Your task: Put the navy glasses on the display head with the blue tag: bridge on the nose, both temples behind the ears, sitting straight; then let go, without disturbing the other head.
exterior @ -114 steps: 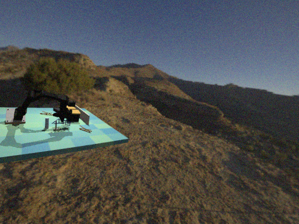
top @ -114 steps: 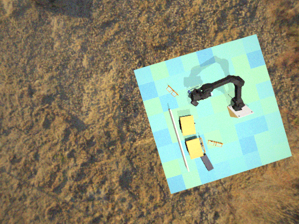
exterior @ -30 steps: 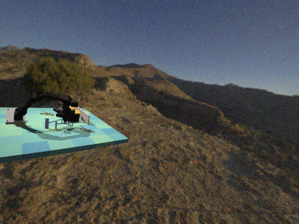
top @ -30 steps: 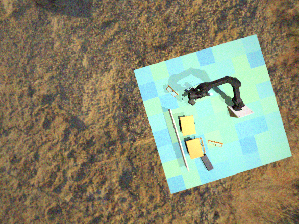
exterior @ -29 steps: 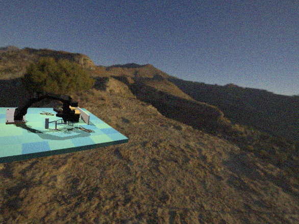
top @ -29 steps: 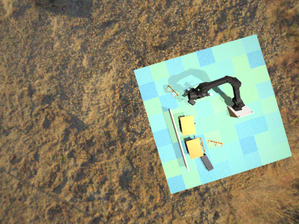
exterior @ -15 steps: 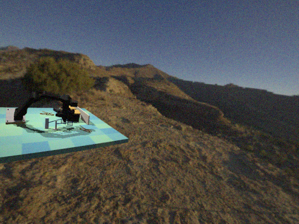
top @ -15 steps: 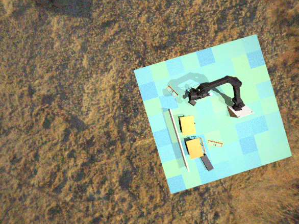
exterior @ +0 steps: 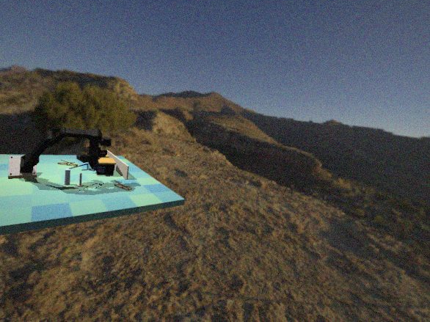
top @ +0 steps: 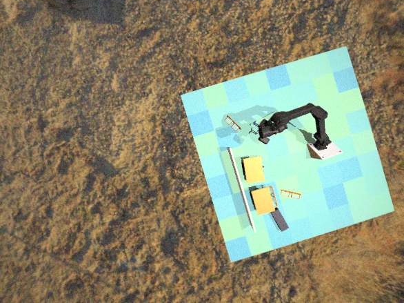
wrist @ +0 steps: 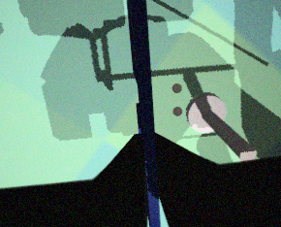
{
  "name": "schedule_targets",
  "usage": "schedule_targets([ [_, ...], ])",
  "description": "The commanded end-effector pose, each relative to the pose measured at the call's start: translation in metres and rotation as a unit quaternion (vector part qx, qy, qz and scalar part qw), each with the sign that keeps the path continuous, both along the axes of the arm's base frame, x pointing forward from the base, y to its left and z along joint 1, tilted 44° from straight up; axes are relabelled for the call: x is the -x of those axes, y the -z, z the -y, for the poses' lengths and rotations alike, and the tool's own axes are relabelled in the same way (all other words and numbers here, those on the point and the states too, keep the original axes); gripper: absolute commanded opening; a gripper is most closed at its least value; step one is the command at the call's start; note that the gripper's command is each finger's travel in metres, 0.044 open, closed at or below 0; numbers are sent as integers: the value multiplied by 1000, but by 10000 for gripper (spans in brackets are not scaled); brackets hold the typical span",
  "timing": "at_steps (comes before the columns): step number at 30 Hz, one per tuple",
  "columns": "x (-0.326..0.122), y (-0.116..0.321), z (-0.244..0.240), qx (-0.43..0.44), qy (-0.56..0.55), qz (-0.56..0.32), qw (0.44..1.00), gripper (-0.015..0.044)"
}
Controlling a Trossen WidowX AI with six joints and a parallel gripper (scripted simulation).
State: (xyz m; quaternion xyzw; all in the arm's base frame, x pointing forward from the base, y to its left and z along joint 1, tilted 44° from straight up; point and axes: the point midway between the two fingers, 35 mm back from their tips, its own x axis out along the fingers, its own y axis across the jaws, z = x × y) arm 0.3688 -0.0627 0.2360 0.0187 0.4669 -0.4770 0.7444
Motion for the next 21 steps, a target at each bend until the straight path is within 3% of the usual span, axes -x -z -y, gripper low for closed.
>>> schedule_targets([
  [1, 2, -7, -6, 3, -2, 0, 1000, 0],
  [21, 42, 19, -29, -3, 15, 8, 1000, 0],
])
